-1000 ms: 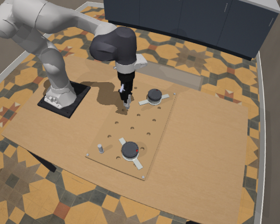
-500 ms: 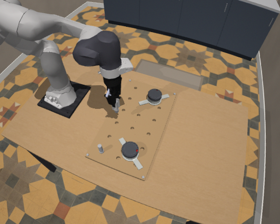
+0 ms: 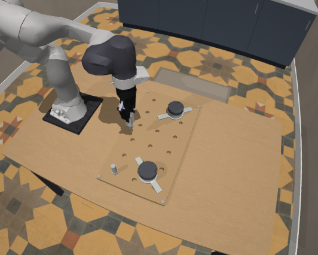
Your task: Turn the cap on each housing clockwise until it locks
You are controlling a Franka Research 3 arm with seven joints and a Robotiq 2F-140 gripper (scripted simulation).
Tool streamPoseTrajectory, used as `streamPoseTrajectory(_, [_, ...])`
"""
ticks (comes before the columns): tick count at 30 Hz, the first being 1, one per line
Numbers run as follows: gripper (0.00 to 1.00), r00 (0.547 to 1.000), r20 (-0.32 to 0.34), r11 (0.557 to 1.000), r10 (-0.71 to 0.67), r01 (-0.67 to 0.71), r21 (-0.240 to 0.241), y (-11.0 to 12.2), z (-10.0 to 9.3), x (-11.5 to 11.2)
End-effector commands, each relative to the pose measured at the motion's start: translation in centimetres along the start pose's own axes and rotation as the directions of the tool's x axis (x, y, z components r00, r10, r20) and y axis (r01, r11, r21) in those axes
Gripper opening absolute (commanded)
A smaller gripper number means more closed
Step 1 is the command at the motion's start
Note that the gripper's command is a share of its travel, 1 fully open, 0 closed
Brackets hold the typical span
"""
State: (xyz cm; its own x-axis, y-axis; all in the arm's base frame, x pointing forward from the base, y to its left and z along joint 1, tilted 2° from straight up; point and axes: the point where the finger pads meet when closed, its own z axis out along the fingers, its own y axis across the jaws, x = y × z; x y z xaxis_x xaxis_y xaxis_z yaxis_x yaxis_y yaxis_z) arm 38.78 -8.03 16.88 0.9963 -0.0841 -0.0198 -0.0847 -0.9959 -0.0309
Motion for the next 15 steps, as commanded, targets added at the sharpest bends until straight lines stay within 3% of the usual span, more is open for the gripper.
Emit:
streamPoseTrajectory(1, [0.10,1.000,-0.003,1.000,-0.007,0.007,-0.003,0.1,0.2,0.1])
streamPoseTrajectory(15, [0.10,1.000,-0.003,1.000,-0.007,0.007,-0.003,0.1,1.5,0.1])
